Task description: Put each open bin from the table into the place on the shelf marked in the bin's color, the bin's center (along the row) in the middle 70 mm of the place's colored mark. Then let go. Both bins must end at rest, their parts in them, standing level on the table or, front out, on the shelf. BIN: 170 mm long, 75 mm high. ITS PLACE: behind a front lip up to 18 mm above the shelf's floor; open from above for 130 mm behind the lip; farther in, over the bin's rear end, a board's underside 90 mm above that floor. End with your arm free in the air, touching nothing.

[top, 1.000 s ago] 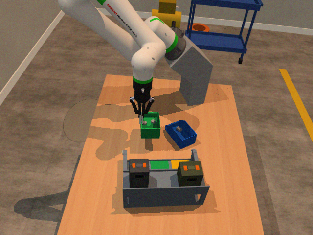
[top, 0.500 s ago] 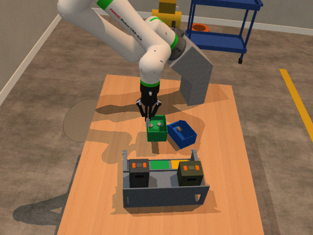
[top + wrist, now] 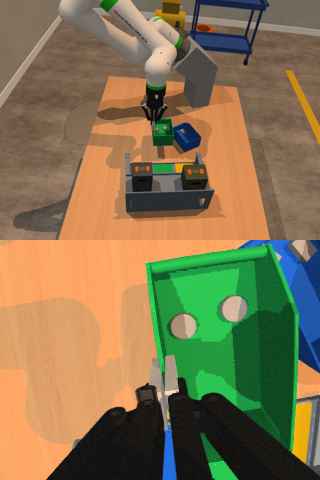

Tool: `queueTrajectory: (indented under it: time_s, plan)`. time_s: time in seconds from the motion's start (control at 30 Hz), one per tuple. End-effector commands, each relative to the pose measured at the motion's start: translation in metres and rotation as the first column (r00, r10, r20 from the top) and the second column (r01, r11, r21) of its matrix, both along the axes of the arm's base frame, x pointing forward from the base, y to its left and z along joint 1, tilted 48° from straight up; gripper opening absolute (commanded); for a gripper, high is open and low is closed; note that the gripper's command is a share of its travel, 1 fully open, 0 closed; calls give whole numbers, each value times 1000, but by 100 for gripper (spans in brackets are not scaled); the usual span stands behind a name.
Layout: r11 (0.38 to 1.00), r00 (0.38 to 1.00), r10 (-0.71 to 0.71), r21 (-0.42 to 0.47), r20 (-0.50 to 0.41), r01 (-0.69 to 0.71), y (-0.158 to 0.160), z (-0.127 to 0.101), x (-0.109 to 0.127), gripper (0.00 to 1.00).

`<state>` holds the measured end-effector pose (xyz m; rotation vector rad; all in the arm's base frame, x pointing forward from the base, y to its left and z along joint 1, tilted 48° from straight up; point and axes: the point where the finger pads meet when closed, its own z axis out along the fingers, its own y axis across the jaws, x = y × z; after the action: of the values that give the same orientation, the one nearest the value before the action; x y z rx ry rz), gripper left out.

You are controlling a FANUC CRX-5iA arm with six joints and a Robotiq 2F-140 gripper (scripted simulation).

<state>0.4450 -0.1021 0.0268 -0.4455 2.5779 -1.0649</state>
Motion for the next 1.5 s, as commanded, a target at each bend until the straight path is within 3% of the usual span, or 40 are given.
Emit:
queueTrajectory:
  time_s: [0.0, 0.73, 1.47]
  plan:
    - [1000, 1000, 0, 0, 0, 0, 0, 0, 0, 0]
    - [1000, 1000, 0, 0, 0, 0, -1, -3, 5, 0]
    - [1000, 1000, 0, 0, 0, 0, -20, -32, 55, 0]
